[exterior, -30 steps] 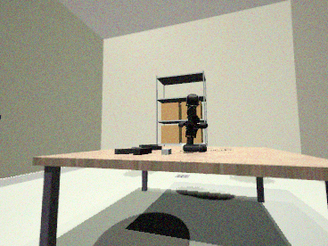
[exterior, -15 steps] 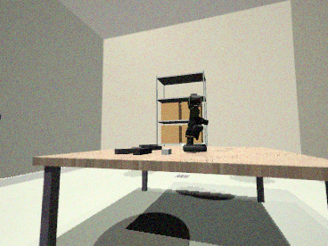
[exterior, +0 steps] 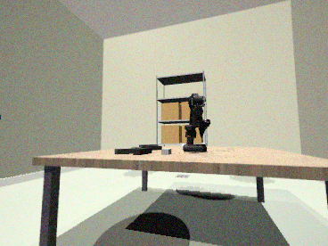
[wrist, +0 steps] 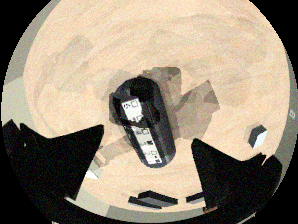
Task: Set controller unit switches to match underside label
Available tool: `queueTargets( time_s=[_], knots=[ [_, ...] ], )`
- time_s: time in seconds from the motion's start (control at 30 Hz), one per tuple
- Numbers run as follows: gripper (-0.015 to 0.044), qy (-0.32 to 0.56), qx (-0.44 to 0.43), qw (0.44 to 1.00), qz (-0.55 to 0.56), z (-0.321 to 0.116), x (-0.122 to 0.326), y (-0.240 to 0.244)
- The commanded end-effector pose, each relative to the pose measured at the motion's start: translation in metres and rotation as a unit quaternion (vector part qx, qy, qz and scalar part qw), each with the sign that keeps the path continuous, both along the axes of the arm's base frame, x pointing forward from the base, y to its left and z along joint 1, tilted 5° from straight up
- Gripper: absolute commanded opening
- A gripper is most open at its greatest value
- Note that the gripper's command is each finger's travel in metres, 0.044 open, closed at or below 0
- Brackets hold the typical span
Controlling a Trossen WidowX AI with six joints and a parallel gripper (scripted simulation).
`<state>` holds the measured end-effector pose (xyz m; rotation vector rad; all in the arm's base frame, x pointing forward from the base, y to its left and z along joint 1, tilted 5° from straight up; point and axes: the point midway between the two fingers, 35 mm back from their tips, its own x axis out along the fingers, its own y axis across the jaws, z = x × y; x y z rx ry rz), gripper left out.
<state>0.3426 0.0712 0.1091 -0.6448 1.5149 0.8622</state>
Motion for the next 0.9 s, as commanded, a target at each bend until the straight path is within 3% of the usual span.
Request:
queueTargets(
  time_s=[0.0, 0.33, 0.6, 0.87],
  knots=[
    [0.044, -0.004, -0.033, 0.96, -0.279, 0.003, -0.005, 0.007],
    [0.044, 0.006, -0.05, 0.795, -0.604, 0.002, -0.011, 0.016],
    [0.044, 0.023, -0.049, 0.586, -0.808, 0.0, -0.017, 0.024],
    [0.044, 0.044, -0.038, 0.369, -0.927, -0.001, -0.022, 0.03]
  ],
)
